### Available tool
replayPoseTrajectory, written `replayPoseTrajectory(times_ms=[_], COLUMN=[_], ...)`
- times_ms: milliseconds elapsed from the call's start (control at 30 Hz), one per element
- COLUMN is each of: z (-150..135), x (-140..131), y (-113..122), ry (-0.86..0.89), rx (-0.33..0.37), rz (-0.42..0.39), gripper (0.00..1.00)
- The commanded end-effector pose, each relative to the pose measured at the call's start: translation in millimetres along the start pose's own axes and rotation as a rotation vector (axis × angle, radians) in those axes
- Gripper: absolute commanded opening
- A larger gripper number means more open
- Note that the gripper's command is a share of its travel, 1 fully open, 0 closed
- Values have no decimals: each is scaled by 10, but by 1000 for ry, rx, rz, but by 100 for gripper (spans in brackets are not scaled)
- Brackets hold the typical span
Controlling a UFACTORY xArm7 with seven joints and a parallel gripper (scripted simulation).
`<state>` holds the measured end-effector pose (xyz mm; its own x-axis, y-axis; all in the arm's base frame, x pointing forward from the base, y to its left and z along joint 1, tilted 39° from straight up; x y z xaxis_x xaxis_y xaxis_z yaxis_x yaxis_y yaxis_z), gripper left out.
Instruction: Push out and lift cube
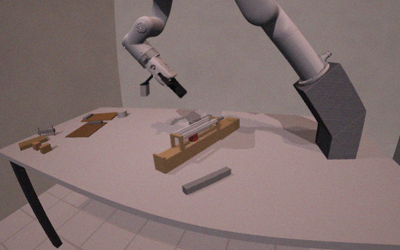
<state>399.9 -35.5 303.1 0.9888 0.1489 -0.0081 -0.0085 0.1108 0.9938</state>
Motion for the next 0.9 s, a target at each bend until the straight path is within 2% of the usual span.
replayPoseTrajectory(times_ms=[0, 300, 367, 733, 767, 867], z=[-371, -371, -525, -525, -621, -621], x=[80, 80, 185, 185, 232, 232], y=[94, 94, 50, 50, 33, 33], ry=[-25, -25, -2, -2, 17, 17], rx=[74, 74, -67, -67, -127, -127], rz=[30, 30, 133, 133, 187, 187], gripper=[0, 0, 0, 0, 0, 0])
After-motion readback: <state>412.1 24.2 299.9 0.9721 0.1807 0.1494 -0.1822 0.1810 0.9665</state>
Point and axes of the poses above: the point where the finger pads meet when closed, its own y axis back along the fingers, its own z axis across the jaws, x = y × z, the point moved 6 cm from there along y, back along the fingers, and after that the axes turned 7 degrees about y, right-handed, at the moved point
